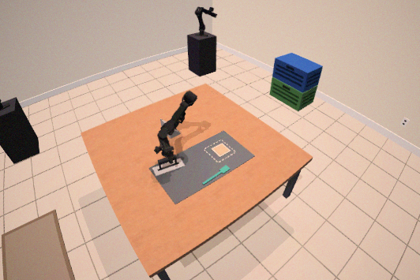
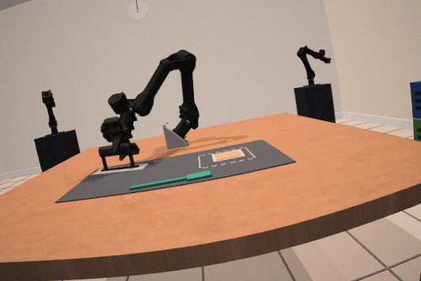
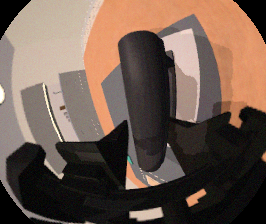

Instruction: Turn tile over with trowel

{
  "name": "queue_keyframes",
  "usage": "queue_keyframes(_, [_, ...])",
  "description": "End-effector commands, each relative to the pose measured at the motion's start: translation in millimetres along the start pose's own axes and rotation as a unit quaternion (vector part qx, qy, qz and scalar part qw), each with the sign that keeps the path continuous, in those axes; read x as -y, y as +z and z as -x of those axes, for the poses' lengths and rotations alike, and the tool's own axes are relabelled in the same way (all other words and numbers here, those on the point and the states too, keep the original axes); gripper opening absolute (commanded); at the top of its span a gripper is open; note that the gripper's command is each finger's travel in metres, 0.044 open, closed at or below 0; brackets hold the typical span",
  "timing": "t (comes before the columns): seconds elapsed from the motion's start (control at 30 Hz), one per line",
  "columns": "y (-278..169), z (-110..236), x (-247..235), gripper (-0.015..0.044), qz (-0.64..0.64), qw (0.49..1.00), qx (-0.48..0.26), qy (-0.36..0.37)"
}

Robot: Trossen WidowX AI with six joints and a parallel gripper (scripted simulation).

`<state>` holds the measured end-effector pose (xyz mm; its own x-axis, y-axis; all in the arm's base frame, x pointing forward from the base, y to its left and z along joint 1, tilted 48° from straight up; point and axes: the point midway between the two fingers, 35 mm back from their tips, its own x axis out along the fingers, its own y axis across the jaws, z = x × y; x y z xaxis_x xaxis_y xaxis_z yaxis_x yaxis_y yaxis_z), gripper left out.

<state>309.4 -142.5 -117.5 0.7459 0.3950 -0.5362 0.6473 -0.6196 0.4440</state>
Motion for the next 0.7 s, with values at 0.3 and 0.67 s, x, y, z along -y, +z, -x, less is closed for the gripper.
queue_keyframes(0.3, [0.6, 0.6, 0.2, 0.0300, -0.001, 1.000, 0.002, 0.000])
queue_keyframes(0.67, [3.1, 37.2, -0.8, 0.0300, 0.001, 1.000, 0.004, -0.002])
